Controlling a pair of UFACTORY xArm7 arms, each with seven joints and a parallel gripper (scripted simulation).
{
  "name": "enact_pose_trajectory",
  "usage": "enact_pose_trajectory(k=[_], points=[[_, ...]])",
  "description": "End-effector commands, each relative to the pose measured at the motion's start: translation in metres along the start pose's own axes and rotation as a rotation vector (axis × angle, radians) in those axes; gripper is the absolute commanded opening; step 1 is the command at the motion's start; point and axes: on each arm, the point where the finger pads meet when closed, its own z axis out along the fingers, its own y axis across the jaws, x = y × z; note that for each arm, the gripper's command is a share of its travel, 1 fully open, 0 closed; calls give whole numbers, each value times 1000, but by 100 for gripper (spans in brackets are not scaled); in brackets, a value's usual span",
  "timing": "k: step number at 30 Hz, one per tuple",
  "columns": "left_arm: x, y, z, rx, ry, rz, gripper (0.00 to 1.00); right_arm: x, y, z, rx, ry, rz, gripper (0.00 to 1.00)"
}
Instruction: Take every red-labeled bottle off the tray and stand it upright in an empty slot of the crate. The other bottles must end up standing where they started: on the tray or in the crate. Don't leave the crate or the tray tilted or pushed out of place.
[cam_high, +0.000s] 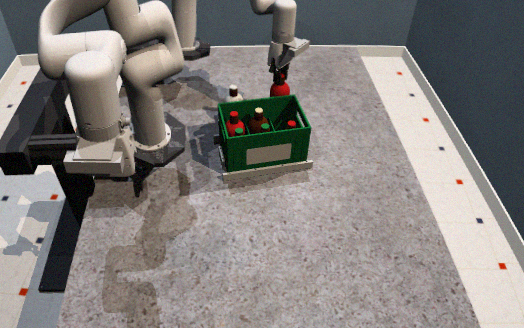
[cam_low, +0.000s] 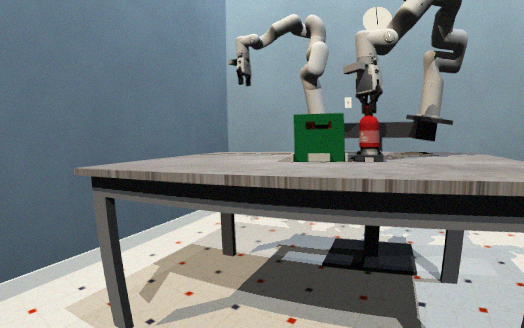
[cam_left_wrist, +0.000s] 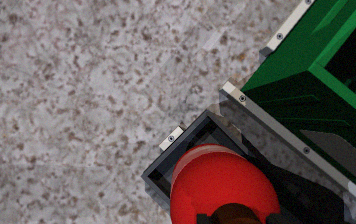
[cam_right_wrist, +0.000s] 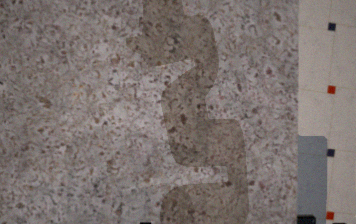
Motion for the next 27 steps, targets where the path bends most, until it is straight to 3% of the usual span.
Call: enact_pose_trajectory(k=[1, 27], points=[[1, 0, -1, 0, 4, 0, 0, 1, 0, -1, 1, 4, 0, 100], [1, 0, -6, 0, 4, 0, 0, 1, 0, -1, 1, 4, 0, 100]])
